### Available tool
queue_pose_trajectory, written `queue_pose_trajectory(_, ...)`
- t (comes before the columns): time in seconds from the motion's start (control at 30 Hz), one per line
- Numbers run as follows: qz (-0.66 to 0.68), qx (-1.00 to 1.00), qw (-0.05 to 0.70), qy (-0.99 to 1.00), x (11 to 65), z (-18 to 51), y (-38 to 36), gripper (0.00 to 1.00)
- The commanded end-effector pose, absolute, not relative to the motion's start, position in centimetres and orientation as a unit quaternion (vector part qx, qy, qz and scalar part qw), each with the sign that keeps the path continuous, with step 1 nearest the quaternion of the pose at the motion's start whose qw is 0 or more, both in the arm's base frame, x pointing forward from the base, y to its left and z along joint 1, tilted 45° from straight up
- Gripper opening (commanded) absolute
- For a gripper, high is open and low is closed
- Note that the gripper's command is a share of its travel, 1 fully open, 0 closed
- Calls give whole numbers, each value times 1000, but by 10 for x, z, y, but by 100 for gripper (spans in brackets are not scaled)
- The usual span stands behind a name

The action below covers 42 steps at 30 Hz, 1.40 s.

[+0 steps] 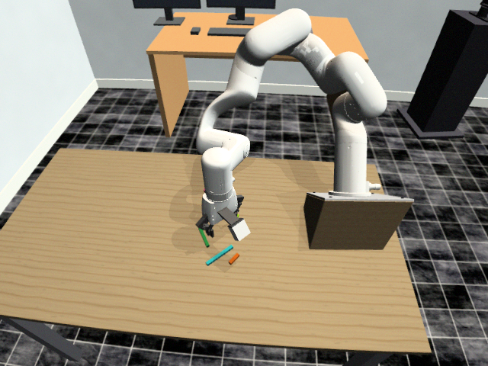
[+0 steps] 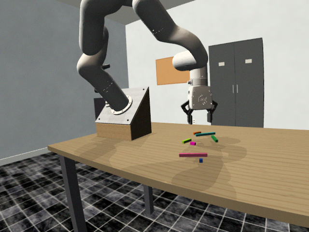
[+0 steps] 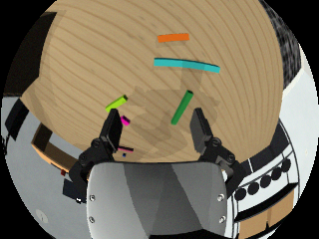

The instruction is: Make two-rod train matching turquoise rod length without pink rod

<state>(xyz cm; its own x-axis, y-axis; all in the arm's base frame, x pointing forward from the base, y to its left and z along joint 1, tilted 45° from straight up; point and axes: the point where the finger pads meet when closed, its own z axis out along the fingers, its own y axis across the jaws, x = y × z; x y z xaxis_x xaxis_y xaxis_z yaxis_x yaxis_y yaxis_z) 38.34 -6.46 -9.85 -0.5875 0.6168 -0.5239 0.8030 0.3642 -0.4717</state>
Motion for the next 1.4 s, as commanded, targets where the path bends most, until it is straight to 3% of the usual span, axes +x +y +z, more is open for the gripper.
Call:
queue_pose_trajectory(0.0,-357,435,131,816,385,-98,-64,100)
queue_pose_trajectory(0.5,-362,398,115,835,387,-95,-67,100)
queue_pose_trajectory(1.37,-376,48,-32,925,406,-69,-94,100)
